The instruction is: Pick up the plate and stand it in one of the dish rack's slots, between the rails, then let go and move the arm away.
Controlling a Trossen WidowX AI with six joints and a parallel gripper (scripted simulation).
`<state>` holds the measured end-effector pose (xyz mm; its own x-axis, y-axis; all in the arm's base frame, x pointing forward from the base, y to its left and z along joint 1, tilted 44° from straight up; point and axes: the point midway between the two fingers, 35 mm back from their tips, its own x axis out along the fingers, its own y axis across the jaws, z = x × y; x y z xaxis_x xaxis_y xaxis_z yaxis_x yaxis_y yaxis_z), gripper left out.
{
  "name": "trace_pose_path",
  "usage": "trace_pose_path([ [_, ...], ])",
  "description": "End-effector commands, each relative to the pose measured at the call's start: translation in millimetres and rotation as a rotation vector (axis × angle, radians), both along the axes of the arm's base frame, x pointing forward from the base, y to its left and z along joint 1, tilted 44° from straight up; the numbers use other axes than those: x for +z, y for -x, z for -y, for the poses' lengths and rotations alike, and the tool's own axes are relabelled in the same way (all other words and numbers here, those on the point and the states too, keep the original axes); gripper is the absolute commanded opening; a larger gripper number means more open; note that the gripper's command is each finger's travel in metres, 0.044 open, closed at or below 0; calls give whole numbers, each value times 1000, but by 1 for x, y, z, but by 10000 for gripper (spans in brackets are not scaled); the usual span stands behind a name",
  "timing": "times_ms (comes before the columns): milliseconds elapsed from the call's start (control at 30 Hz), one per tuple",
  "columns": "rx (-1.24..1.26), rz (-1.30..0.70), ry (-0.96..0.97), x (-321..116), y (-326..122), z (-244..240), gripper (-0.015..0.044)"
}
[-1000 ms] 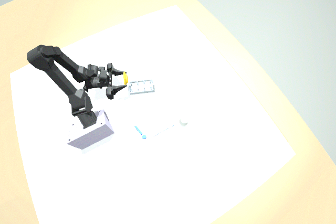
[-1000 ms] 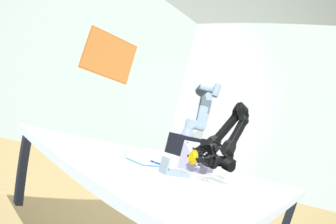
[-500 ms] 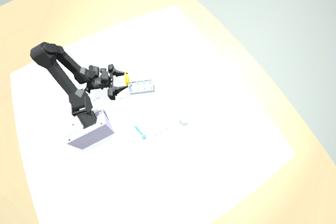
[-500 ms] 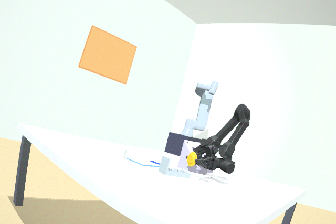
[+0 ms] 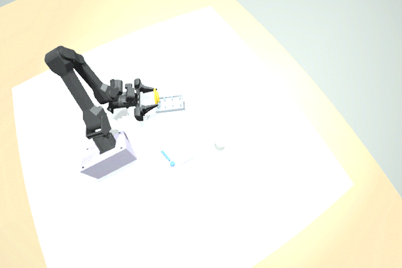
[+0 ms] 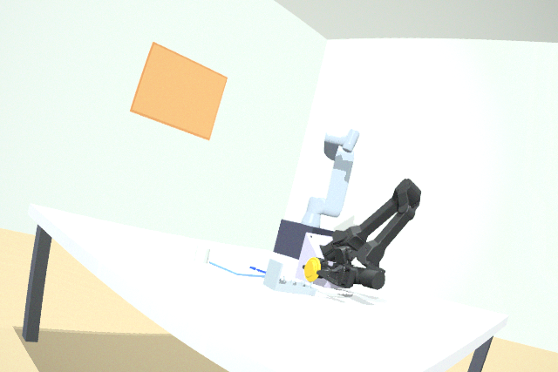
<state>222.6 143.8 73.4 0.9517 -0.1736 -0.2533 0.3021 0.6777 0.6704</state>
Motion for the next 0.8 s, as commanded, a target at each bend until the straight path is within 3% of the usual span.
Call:
trace_pose_path([
  [0,0,-2,7,-5,-5,3,0],
  [767,4,-5,2,-20,-12,-3,0],
])
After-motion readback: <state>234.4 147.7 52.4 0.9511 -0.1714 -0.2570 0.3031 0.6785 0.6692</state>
